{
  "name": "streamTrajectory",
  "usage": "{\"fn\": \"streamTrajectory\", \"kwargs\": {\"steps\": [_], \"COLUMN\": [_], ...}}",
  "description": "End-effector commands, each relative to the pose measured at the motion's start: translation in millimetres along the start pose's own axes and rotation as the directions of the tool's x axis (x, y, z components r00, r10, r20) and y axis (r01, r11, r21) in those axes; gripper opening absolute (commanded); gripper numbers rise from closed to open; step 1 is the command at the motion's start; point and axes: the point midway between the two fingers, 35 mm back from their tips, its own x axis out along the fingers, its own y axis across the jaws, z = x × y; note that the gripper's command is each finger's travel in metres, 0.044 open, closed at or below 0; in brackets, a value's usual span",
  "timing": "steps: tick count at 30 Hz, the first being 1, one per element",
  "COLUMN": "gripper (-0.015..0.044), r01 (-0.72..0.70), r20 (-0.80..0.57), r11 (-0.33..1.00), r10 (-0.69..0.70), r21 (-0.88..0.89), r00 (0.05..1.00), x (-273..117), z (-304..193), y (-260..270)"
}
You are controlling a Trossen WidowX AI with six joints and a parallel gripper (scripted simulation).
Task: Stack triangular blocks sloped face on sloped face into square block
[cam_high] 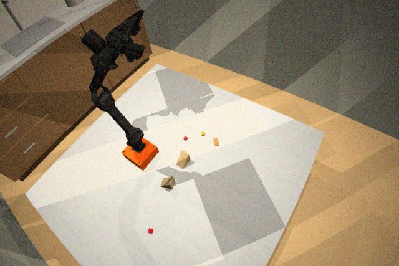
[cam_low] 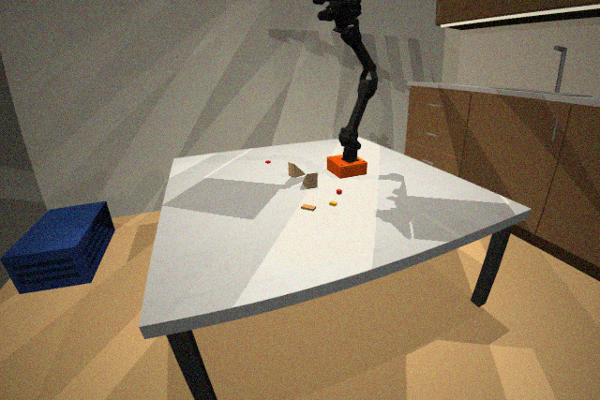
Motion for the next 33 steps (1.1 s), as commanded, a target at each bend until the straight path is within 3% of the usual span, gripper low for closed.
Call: {"fn": "streamTrajectory", "kwargs": {"steps": [1,4,11,15,19,25,33], "gripper": [0.0426,0.0440,0.0440,0.0440,0.0440,0.0440,0.0440], "r01": [-0.007,-0.092,-0.210,-0.406,-0.523,-0.600,-0.586], "r20": [0.006,0.081,0.216,0.380,0.481,0.582,0.715], "r11": [1.000,0.995,0.903,0.620,0.362,0.010,-0.434], "r10": [0.006,0.088,0.136,0.183,0.207,0.228,0.243], "r21": [0.003,0.047,0.374,0.671,0.772,0.800,0.685], "r00": [1.000,0.993,0.967,0.907,0.852,0.780,0.656], "x": [0.3,3.2,9.5,9.3,4.4,-7.6,-27.8], "z": [2.5,36.1,87.8,151.0,191.3,236.0,293.6], "y": [1.4,19.4,37.7,57.8,69.5,82.4,95.9]}}
